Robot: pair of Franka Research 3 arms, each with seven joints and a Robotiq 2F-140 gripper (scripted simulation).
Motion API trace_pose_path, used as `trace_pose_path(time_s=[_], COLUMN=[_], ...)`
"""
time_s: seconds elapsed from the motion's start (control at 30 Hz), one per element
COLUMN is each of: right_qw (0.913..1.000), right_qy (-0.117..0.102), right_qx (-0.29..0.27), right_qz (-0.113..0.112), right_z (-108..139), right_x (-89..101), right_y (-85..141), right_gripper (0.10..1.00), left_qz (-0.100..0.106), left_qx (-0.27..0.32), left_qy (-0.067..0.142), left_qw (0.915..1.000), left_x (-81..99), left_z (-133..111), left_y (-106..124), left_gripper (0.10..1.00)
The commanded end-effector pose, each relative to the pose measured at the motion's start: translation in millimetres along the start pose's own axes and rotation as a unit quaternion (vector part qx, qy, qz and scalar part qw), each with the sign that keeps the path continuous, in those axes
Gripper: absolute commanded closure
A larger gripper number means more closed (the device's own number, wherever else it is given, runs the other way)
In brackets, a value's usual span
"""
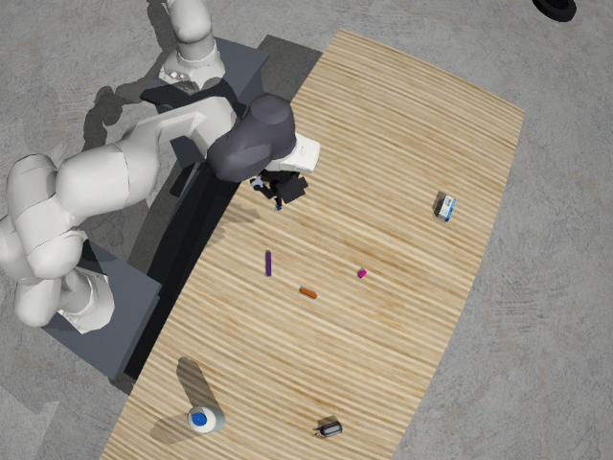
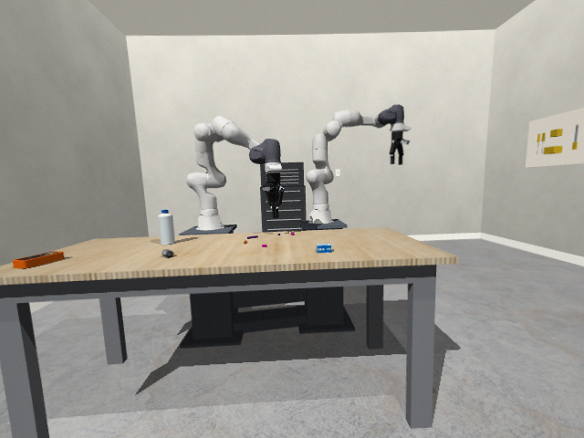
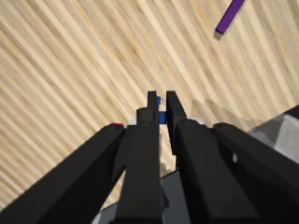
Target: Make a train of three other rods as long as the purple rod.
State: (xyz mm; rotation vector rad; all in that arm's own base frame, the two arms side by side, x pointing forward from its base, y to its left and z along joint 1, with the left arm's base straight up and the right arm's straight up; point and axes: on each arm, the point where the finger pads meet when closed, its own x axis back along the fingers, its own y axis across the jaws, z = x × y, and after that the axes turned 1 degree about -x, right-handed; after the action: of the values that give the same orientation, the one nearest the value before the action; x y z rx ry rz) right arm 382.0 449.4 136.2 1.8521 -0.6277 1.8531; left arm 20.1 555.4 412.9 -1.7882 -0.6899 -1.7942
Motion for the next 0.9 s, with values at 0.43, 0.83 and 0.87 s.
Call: trace_pose_path(time_s=[0.43,0.83,0.87], right_qw=[0.9999,0.9999,0.9999], right_qy=[0.001,0.001,0.001], right_qx=[-0.009,-0.009,-0.009], right_qz=[-0.004,-0.004,-0.004], right_z=[1,1,1], right_x=[-38.4,-77.4,-79.9], right_y=[1,0,0], right_gripper=[0.974,0.974,0.974], left_qz=[0.0,0.0,0.0], left_qx=[-0.002,-0.002,-0.002], left_qy=[-0.002,-0.002,-0.002], left_qw=[1.0,1.0,1.0], left_x=[0.1,0.1,0.1], left_z=[-1,-1,-1], left_y=[1,1,1], left_gripper=[0.098,0.098,0.098])
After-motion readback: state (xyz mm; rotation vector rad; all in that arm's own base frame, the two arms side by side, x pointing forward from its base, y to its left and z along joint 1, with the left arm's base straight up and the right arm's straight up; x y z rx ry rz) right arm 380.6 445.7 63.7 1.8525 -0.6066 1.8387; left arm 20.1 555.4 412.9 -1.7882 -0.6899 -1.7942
